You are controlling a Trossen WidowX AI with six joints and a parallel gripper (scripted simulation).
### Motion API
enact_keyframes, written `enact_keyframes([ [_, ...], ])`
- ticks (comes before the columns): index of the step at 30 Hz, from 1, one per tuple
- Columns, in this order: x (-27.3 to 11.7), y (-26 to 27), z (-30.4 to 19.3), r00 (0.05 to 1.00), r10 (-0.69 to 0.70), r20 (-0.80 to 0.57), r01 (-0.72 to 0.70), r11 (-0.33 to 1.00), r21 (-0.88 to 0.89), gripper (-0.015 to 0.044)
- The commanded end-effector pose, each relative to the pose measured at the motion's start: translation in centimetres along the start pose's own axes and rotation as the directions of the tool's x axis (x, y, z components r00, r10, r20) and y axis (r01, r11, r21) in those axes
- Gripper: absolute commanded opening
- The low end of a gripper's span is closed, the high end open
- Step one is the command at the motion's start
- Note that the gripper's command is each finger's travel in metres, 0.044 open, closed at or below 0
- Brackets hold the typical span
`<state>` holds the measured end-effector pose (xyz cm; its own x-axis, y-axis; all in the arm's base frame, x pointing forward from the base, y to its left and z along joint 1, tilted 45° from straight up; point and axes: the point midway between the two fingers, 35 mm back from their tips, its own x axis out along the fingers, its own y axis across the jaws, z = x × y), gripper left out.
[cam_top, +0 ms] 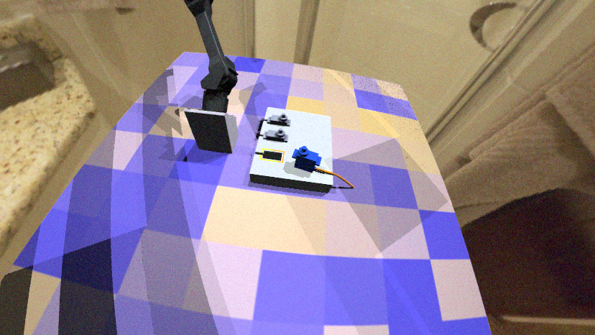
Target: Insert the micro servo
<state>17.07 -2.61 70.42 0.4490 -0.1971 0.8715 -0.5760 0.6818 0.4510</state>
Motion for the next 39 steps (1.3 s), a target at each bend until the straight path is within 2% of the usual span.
enact_keyframes([
  [1,0.2,-1.6,-1.7,0.998,-0.033,-0.049,0.030,0.998,-0.052,0.0440],
  [9,0.3,-6.8,-6.7,0.970,-0.150,-0.193,0.114,0.976,-0.185,0.0440],
  [22,-0.7,-12.7,-11.6,0.904,-0.279,-0.324,0.168,0.929,-0.330,0.0440],
  [30,-2.9,-19.4,-16.2,0.787,-0.417,-0.455,0.180,0.860,-0.478,0.0440],
  [39,-7.2,-27.1,-21.0,0.587,-0.561,-0.583,0.149,0.783,-0.603,0.0440],
])
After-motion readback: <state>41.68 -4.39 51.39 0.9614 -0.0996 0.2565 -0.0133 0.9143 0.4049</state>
